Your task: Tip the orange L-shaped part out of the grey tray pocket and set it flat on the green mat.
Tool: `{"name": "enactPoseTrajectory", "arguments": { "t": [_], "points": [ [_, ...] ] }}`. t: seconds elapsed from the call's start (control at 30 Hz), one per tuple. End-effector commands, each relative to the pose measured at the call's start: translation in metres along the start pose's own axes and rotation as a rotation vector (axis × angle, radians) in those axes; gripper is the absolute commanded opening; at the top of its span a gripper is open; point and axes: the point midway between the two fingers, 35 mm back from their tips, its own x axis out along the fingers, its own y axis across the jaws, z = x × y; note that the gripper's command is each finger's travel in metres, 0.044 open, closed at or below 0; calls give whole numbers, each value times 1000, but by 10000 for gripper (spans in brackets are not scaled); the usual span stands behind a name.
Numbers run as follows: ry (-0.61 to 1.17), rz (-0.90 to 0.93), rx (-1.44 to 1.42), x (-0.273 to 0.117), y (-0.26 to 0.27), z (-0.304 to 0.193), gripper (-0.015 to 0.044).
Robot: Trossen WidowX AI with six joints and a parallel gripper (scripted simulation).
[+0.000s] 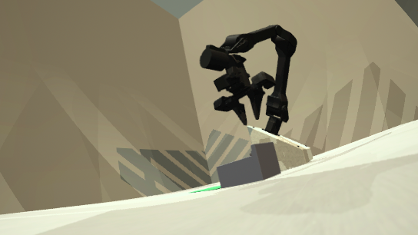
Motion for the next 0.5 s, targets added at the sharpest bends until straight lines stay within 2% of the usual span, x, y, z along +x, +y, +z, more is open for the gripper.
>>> {"name": "enactPoseTrajectory", "arguments": {
  "t": [0.0,0.13,0.37,0.47],
  "points": [
    [23,-1,58,5,5,-8,180],
    [23,-1,58,8,5,-8,180],
    [23,2,58,76,5,-10,180],
    [24,2,58,79,5,-10,180]
  ]
}}
